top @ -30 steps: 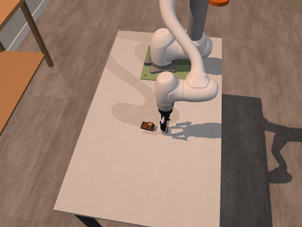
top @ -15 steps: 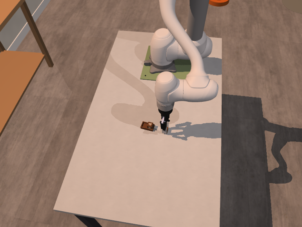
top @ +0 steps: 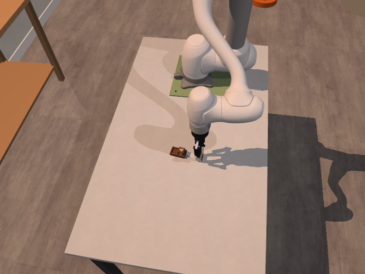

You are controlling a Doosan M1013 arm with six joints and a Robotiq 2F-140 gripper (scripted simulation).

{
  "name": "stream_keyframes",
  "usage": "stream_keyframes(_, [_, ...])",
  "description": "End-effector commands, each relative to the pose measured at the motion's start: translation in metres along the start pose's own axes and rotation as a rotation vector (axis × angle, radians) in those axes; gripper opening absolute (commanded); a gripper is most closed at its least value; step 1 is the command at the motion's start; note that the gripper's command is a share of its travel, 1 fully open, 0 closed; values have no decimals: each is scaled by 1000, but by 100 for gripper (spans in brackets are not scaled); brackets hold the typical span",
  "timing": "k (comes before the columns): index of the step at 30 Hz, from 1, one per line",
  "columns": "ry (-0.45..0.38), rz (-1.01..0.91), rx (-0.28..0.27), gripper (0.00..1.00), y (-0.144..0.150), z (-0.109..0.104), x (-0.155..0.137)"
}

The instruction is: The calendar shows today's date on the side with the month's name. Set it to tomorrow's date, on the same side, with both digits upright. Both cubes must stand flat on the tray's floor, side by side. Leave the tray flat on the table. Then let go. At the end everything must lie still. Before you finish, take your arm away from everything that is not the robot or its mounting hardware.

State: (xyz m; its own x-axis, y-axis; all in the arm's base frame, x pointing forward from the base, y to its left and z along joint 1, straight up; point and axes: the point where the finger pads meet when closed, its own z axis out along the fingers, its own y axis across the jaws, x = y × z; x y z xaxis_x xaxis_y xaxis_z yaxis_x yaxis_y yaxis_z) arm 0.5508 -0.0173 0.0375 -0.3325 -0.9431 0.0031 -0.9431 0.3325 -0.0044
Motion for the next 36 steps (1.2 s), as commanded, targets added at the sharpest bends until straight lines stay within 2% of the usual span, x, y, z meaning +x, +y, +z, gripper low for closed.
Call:
stream_keyframes(1, [0,2,-7,16,4,5,2])
stream_keyframes(17, [0,2,-7,16,4,-1,2])
stream_keyframes(23, [0,2,-7,16,4,-34,2])
stream_keyframes(25, [0,2,-7,16,4,-34,2])
stream_keyframes(32, [0,2,-7,16,4,-84,2])
stream_keyframes(36, [0,2,-7,16,4,-94,2])
